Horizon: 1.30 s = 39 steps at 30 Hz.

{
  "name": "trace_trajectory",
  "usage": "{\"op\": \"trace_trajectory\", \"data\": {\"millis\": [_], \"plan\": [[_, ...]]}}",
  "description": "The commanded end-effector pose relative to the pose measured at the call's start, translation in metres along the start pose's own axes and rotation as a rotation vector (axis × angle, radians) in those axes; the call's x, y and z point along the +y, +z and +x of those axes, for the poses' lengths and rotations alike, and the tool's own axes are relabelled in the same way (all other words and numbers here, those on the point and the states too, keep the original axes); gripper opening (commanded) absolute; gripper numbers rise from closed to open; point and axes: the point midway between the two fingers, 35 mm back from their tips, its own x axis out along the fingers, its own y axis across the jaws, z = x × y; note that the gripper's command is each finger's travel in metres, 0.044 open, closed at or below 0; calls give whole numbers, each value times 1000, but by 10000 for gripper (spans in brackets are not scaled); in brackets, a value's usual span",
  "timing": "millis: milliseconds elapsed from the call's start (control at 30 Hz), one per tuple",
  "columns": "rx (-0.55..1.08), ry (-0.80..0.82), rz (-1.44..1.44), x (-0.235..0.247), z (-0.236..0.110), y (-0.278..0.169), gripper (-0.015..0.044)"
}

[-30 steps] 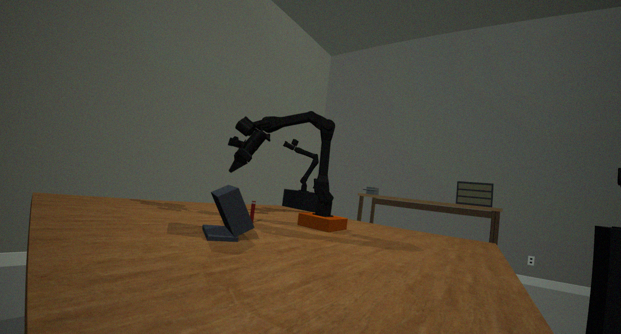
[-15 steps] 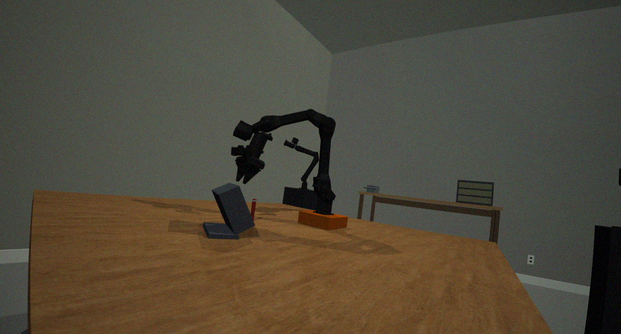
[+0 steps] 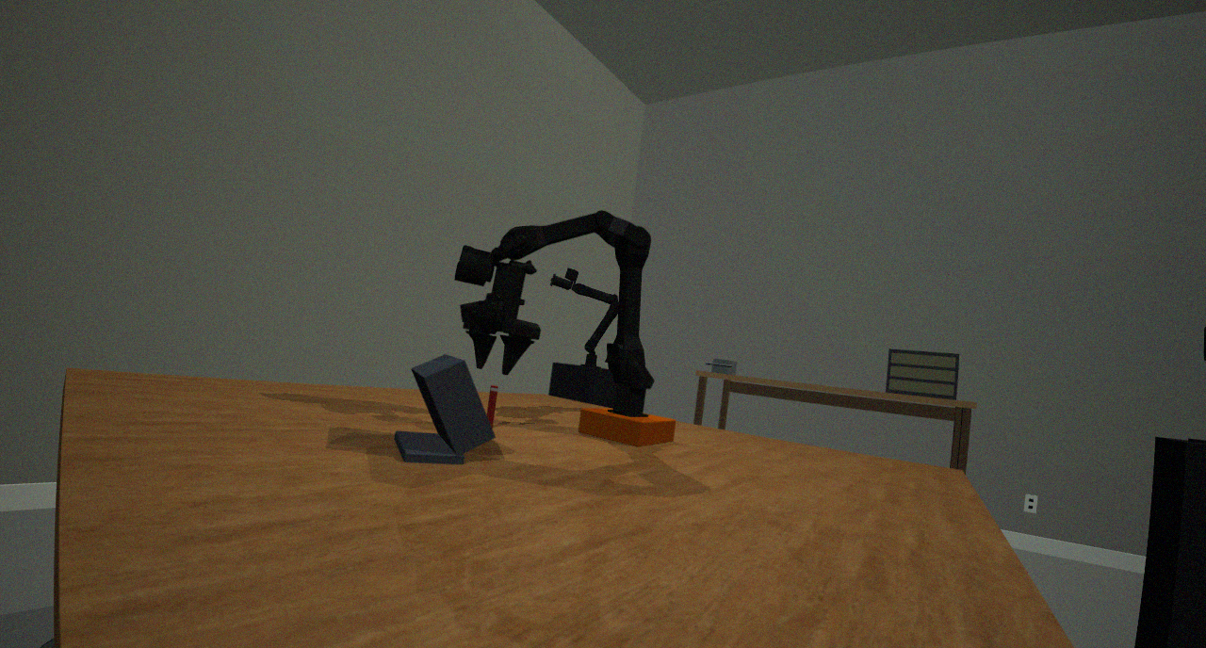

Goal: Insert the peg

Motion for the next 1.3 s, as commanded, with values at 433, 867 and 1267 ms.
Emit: {"op": "trace_trajectory", "data": {"millis": [433,867,1267], "plan": [[45,9,-35,7,19,-5,440],[45,9,-35,7,41,-5,440],[46,9,-35,7,60,-7,440]]}}
